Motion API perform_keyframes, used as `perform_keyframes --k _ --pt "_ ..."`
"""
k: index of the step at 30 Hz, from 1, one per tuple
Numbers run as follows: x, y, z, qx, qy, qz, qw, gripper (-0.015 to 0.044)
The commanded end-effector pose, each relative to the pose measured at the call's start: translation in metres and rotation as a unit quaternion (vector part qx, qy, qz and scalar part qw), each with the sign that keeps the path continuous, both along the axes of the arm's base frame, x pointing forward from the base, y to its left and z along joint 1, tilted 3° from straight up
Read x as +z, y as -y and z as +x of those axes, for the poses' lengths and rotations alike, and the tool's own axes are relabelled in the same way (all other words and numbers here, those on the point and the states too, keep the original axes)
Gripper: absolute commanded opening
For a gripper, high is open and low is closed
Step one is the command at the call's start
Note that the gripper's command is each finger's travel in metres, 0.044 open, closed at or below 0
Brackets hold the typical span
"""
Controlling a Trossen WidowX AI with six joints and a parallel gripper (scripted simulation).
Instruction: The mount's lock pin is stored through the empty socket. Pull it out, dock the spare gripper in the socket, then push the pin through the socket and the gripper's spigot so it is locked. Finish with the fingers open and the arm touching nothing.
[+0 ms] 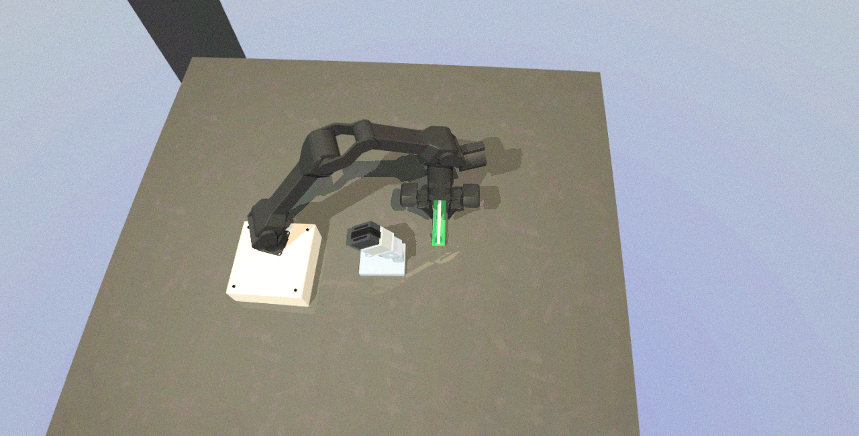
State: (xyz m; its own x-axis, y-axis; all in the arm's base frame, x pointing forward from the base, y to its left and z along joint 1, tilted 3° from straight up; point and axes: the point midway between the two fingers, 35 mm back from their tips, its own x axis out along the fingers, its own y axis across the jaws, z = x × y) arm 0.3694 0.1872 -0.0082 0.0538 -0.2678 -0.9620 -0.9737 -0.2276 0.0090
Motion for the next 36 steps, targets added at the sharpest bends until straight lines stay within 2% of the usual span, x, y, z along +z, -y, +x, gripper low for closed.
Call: perform_keyframes --k 1,18,25,36 --pt "-0.01 0.001 -0.002 0.001 -0.004 0.0 1.0 0.018" --pt "-0.025 0.001 -0.003 0.001 -0.004 0.0 1.0 0.018" --pt "-0.025 0.001 -0.003 0.001 -0.004 0.0 1.0 0.0" --pt "-0.025 0.001 -0.002 0.001 -0.004 0.0 1.0 0.0"
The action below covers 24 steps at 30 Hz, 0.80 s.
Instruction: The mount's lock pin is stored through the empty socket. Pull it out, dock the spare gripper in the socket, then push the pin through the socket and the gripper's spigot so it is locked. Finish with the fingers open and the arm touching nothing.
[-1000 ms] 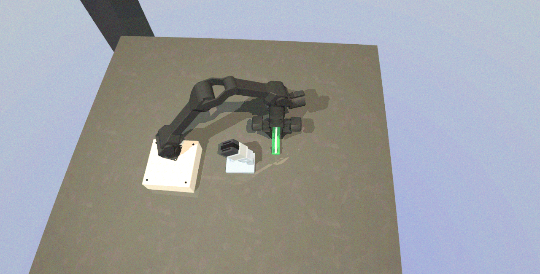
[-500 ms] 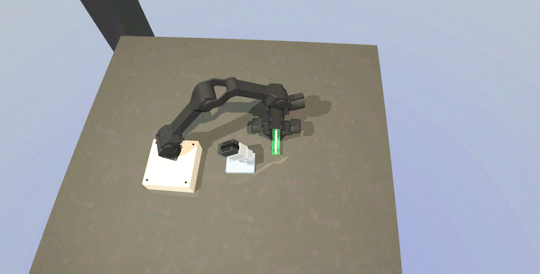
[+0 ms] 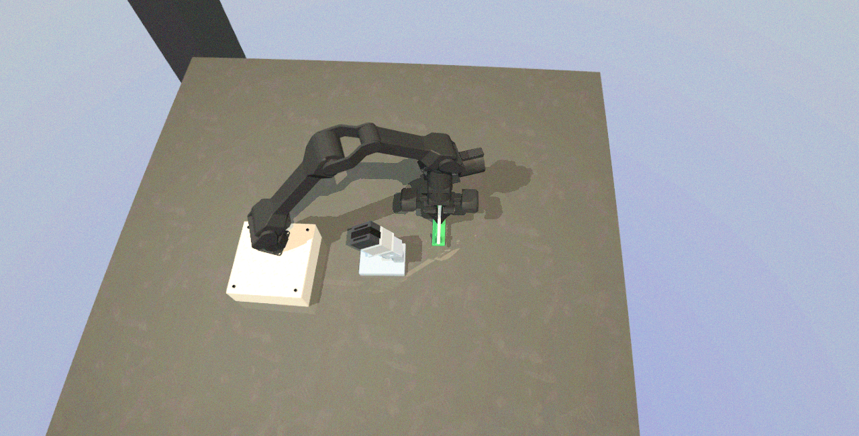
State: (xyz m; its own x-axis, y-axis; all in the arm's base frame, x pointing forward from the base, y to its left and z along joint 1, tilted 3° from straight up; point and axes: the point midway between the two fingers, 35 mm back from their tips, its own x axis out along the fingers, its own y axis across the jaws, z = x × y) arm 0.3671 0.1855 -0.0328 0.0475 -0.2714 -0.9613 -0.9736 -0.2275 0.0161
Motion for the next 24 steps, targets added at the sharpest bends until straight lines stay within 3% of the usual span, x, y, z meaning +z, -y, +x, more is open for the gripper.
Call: perform_keyframes --k 1,24 --pt "0.001 -0.001 0.0 0.001 -0.001 0.002 1.0 0.0" --pt "0.07 -0.002 0.001 0.001 -0.001 0.002 1.0 0.0"
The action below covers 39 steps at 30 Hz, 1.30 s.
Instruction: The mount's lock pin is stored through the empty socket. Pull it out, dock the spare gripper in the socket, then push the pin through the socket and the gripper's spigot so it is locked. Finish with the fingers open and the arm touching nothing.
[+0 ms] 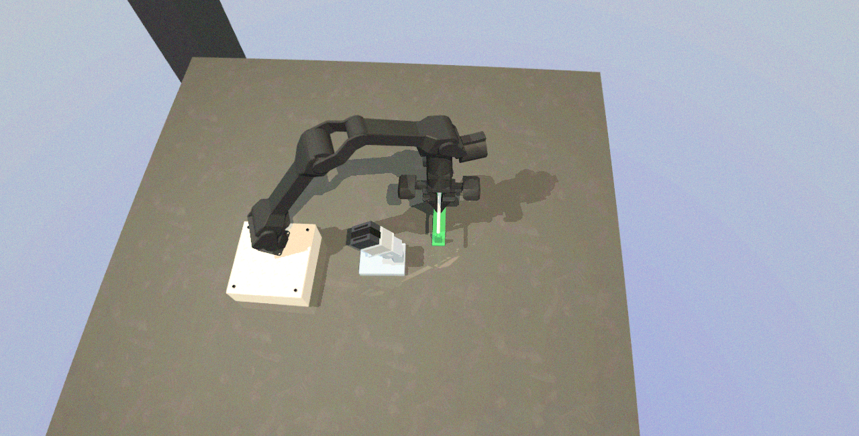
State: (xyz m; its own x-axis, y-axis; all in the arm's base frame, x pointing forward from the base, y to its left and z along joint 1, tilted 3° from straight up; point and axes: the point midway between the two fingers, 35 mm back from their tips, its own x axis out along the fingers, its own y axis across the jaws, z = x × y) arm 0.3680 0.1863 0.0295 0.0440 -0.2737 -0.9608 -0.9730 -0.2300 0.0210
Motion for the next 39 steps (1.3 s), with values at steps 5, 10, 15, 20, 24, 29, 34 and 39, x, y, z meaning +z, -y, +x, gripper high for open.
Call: perform_keyframes --k 5,10,15,20,24,29,34,39 --pt "0.0 0.0 0.0 0.0 0.0 0.0 1.0 0.0" --pt "0.0 0.0 0.0 0.01 0.0 0.002 1.0 0.0" --pt "0.003 0.0 -0.006 0.005 0.0 0.001 1.0 0.0" --pt "0.008 0.0 -0.02 0.005 -0.001 0.001 1.0 0.0" --pt "0.011 0.001 -0.031 0.006 -0.001 0.001 1.0 0.0" --pt "0.015 0.002 -0.045 0.007 -0.002 0.002 1.0 0.0" --pt "0.018 0.004 -0.059 0.007 -0.002 0.002 1.0 0.0" --pt "0.021 0.007 -0.073 0.008 -0.003 0.002 1.0 0.0"
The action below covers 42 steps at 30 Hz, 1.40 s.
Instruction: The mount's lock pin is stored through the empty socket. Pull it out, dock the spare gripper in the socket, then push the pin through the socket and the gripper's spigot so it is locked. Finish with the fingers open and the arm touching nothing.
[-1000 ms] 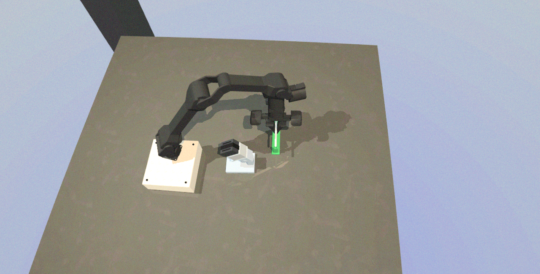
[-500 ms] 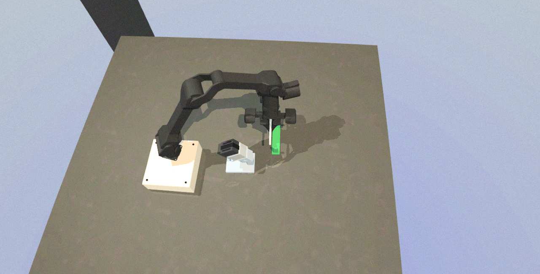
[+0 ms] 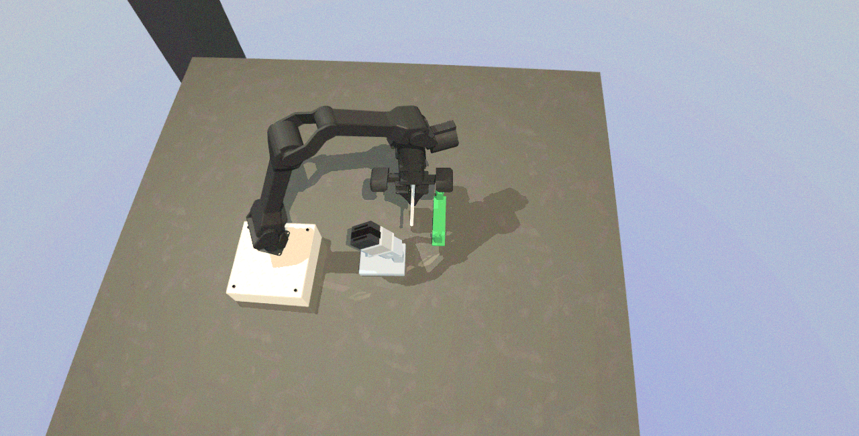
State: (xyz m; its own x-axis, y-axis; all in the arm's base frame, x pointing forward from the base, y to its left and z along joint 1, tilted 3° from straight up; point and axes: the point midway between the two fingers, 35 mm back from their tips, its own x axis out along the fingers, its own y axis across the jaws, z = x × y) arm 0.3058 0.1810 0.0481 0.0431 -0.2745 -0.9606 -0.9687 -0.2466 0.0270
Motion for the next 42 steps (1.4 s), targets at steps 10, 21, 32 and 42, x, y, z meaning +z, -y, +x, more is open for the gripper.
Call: perform_keyframes --k 10,21,32,42 --pt "0.007 0.009 -0.039 0.001 -0.001 0.003 1.0 0.0" --pt "-0.009 0.011 -0.049 0.002 -0.002 0.003 1.0 0.0" --pt "-0.047 0.013 -0.052 0.002 -0.002 0.005 1.0 0.0" --pt "-0.043 0.02 -0.05 0.001 -0.002 0.005 1.0 0.0"
